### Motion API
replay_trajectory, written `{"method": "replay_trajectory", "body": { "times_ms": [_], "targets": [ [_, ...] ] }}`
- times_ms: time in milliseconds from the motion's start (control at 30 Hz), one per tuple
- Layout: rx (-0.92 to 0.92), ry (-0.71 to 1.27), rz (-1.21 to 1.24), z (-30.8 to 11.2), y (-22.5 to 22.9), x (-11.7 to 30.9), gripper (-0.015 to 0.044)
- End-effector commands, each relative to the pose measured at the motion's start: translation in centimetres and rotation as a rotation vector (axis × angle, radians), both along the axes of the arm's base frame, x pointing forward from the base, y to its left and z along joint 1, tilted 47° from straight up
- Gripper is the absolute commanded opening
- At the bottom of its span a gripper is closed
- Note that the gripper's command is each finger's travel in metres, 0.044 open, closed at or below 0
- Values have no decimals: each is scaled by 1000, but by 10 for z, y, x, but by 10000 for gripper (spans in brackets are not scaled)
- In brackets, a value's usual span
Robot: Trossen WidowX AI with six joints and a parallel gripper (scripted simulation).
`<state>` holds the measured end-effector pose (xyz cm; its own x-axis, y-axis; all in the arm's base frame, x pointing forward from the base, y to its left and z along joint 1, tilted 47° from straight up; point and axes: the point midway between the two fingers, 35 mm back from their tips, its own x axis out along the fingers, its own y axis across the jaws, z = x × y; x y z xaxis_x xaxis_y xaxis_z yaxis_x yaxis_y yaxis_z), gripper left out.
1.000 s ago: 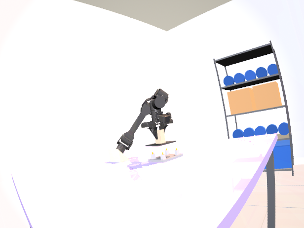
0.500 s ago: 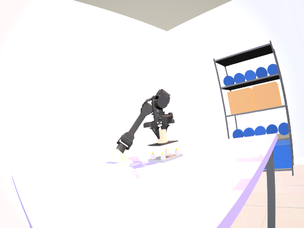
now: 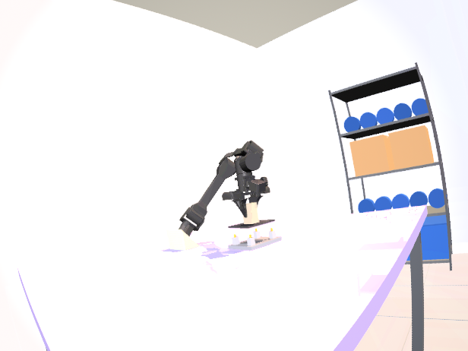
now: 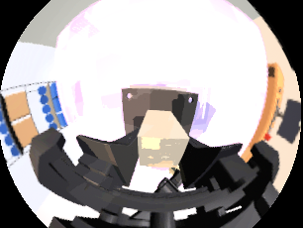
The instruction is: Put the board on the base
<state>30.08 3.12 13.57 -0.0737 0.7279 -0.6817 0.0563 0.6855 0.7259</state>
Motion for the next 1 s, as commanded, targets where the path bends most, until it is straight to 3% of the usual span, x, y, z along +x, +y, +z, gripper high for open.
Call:
{"method": "replay_trajectory", "body": {
  "times_ms": [0, 967],
  "targets": [
    [1, -5, -6, 1, 4, -1, 0],
    [0, 5, -4, -12, 15, -1, 0]
  ]
}}
